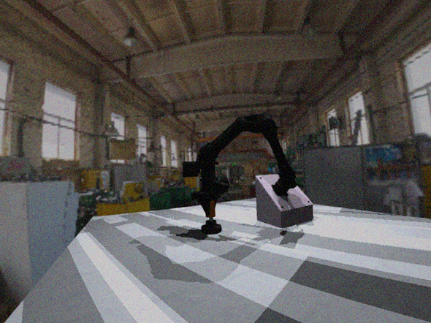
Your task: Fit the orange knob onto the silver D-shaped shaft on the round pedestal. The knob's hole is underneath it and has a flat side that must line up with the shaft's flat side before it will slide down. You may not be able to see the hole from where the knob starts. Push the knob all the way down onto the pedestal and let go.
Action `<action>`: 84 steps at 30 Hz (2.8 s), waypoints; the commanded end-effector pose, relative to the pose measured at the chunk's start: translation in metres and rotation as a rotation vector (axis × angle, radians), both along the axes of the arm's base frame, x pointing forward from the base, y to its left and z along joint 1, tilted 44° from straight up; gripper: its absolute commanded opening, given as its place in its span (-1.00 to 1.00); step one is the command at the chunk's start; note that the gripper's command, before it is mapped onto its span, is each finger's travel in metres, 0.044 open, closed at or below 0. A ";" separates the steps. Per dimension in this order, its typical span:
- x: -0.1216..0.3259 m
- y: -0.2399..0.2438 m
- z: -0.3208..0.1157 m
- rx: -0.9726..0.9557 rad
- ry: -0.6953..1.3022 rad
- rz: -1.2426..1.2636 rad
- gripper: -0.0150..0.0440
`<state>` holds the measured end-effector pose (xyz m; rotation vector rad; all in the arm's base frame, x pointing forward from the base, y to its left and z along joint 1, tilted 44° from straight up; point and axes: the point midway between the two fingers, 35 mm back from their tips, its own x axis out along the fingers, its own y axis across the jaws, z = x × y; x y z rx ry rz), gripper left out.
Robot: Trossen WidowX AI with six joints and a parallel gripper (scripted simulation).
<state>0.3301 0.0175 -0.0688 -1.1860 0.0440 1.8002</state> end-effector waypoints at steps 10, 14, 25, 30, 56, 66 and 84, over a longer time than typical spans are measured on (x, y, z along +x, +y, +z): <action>0.001 -0.001 0.001 -0.001 -0.005 -0.005 -0.49; 0.000 -0.002 0.000 -0.001 -0.005 -0.005 -0.49; -0.002 0.000 -0.002 -0.001 -0.005 -0.005 -0.49; -0.002 0.001 -0.002 -0.001 -0.005 -0.005 -0.49; 0.004 -0.003 0.001 0.015 -0.148 0.148 -0.49; 0.005 -0.002 0.001 0.016 -0.148 0.148 -0.49; -0.001 -0.001 0.001 0.016 -0.147 0.148 -0.49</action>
